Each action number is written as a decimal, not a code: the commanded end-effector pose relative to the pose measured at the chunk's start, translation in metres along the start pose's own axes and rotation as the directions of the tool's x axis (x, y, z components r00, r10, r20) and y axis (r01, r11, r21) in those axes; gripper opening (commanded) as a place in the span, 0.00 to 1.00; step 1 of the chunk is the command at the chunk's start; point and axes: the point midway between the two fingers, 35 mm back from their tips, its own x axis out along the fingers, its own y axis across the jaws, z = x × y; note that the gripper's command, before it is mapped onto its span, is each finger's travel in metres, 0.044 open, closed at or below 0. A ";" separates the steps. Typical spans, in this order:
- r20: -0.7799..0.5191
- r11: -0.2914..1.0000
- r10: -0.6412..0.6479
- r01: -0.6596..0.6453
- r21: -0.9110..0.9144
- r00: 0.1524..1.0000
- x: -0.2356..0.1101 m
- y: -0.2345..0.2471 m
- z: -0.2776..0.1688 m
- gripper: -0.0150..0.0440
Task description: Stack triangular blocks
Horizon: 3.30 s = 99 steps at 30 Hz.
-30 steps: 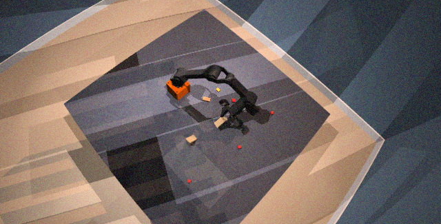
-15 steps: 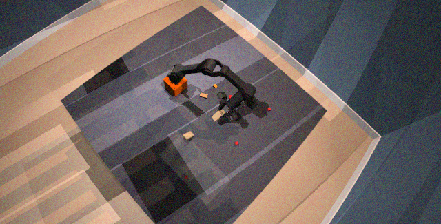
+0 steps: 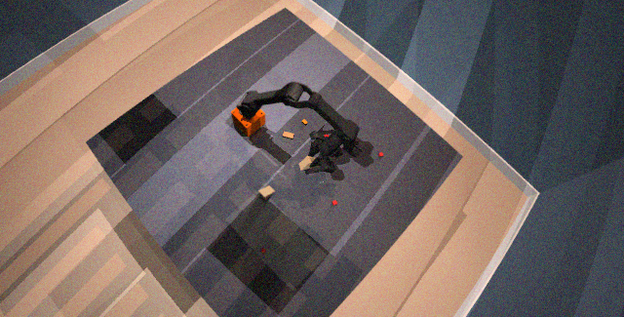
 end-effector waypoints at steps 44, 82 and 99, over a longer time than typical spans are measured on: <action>0.376 -0.059 0.196 -0.372 0.926 0.906 0.007 -0.005 -0.014 0.25; 0.592 -0.820 0.213 -0.187 0.541 0.778 0.004 -0.016 -0.027 0.25; 0.586 -0.819 0.210 -0.186 0.542 0.783 0.031 -0.046 -0.100 0.25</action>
